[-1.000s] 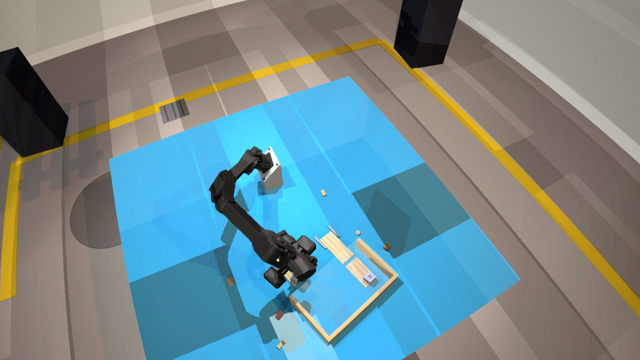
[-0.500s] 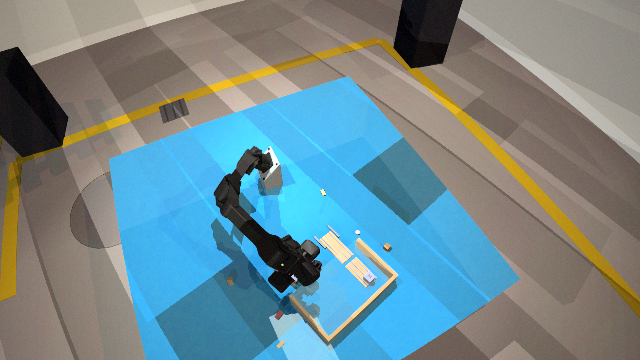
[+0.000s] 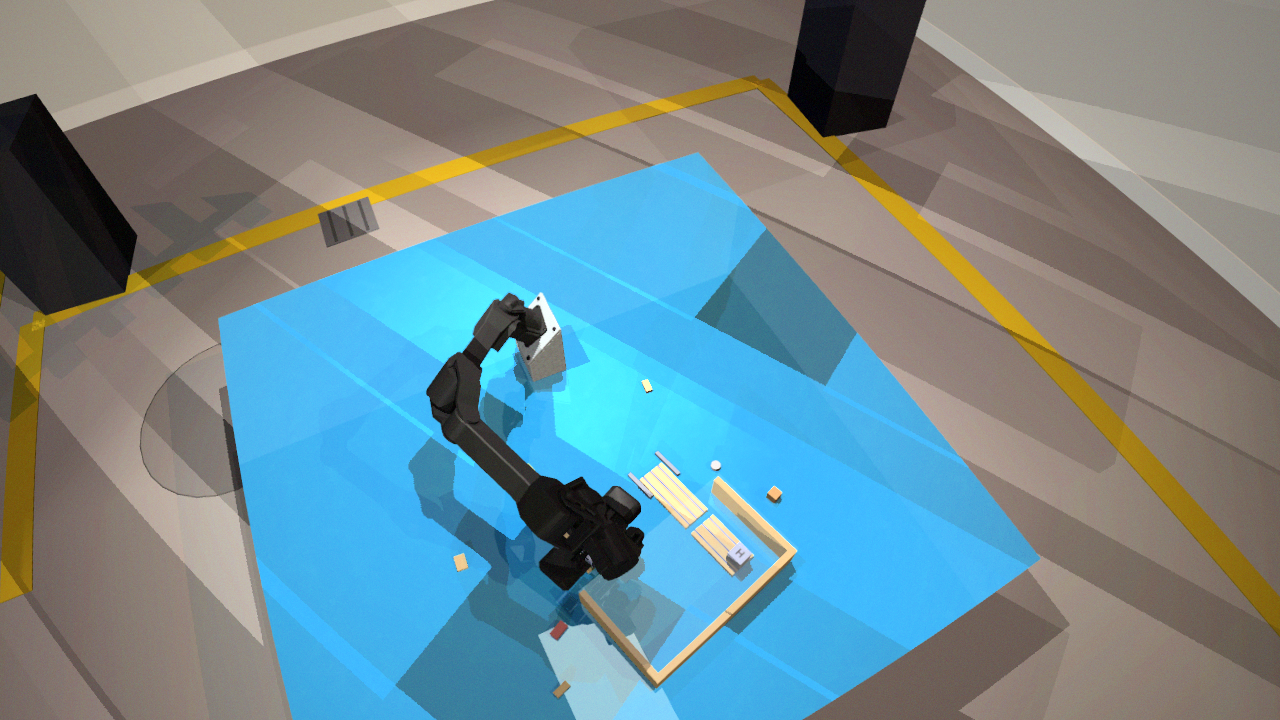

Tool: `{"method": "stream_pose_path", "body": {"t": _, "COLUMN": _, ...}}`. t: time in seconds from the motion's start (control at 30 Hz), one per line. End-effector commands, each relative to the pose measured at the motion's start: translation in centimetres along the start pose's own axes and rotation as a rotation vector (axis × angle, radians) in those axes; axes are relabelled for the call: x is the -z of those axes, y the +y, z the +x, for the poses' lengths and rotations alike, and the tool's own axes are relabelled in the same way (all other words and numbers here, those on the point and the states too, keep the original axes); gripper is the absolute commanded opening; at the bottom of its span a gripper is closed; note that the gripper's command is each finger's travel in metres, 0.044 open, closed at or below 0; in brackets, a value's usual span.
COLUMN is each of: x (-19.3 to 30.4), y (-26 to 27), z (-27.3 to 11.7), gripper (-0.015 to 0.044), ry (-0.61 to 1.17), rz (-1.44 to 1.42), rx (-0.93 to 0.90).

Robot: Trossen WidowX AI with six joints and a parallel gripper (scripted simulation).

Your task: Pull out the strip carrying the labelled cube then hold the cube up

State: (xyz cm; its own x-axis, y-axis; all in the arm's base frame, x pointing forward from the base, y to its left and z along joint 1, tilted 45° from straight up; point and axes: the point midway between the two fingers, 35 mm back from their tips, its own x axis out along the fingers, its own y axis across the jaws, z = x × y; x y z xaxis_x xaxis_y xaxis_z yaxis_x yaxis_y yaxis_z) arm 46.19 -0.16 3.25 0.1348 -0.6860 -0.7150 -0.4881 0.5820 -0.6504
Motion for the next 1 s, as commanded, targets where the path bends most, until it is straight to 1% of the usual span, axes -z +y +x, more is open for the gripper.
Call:
{"method": "stream_pose_path", "body": {"t": 0.0, "x": 0.1, "y": 0.0, "z": 0.8, "gripper": 0.0250, "ry": 0.004, "rz": -0.004, "rx": 0.000}}
{"method": "stream_pose_path", "body": {"t": 0.33, "x": 0.2, "y": 0.0, "z": 1.9, "gripper": 0.0250, "ry": 0.004, "rz": -0.004, "rx": 0.001}}
{"method": "stream_pose_path", "body": {"t": 0.47, "x": 0.1, "y": 0.0, "z": 1.6, "gripper": 0.0145, "ry": 0.003, "rz": 0.000, "rx": -0.002}}
{"method": "stream_pose_path", "body": {"t": 0.67, "x": 0.1, "y": 0.0, "z": 1.6, "gripper": 0.0105, "ry": 0.003, "rz": 0.000, "rx": -0.002}}
{"method": "stream_pose_path", "body": {"t": 0.8, "x": 0.3, "y": 0.1, "z": 1.5, "gripper": 0.0000, "ry": 0.003, "rz": 0.000, "rx": -0.002}}
{"method": "stream_pose_path", "body": {"t": 0.97, "x": 1.6, "y": 1.1, "z": 0.1, "gripper": 0.0000, "ry": 0.003, "rz": -0.002, "rx": -0.003}}
